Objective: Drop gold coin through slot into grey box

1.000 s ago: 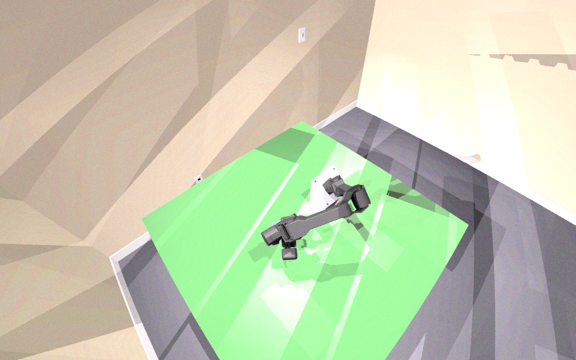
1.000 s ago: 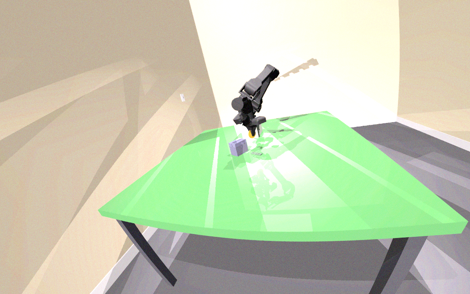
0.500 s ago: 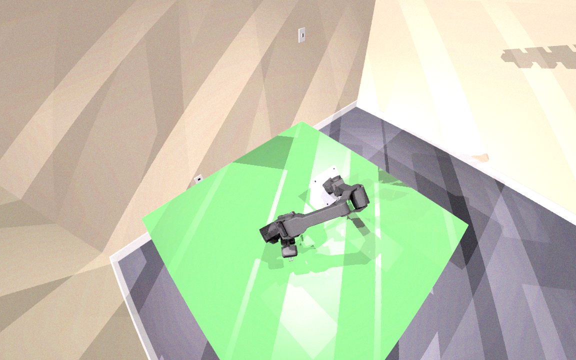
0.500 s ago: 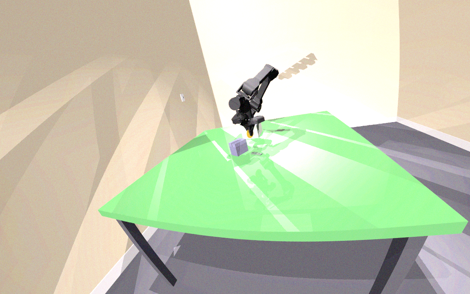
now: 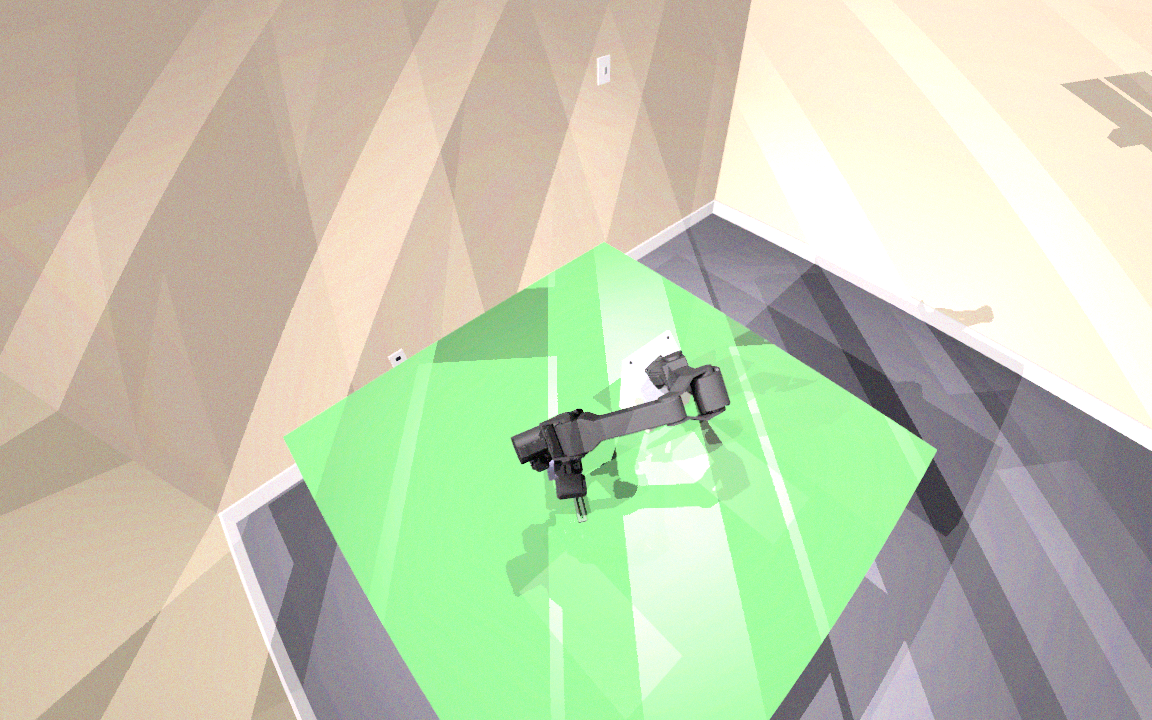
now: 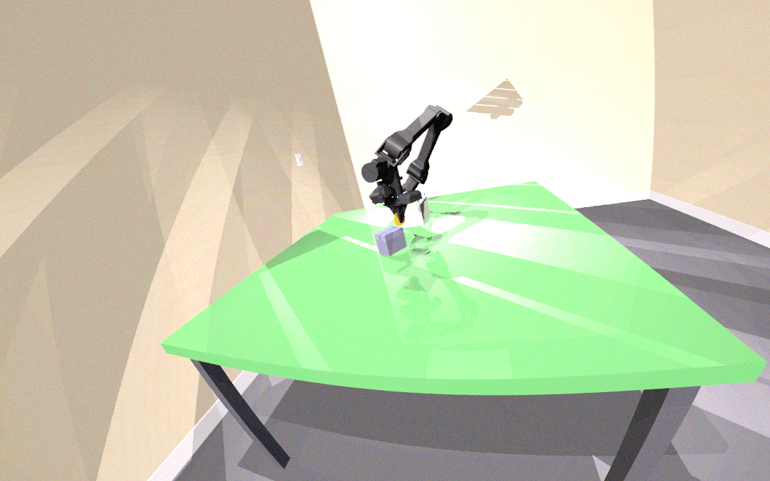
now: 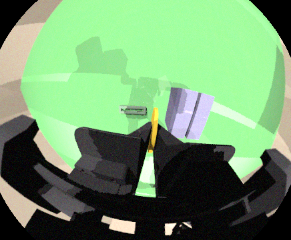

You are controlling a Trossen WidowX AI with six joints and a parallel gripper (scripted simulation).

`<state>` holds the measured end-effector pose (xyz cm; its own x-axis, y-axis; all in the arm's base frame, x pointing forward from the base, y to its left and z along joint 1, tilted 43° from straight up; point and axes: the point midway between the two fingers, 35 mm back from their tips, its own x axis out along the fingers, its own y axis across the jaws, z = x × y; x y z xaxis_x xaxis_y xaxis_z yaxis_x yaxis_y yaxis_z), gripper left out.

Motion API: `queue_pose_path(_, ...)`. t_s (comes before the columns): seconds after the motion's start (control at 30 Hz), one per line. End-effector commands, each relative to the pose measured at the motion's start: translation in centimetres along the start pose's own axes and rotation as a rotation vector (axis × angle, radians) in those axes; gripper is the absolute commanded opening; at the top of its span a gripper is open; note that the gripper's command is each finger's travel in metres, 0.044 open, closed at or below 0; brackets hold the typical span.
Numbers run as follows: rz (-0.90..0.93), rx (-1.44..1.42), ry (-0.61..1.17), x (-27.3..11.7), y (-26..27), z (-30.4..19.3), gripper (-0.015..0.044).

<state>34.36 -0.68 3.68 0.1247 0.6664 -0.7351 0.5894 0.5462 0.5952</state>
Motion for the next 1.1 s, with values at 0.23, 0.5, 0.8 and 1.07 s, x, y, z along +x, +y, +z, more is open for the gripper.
queue_pose_path(0.23, -0.007, 0.002, 0.004, 0.2, -3.2, 0.5, 0.0)
queue_pose_path(0.5, -0.006, 0.002, 0.006, 0.2, -5.3, 0.6, 0.0)
queue_pose_path(0.8, -0.004, 0.001, 0.008, 0.3, -6.9, 0.7, 0.0)
queue_pose_path(1.07, 0.001, 0.004, 0.003, 0.1, -6.2, 0.8, 0.0)
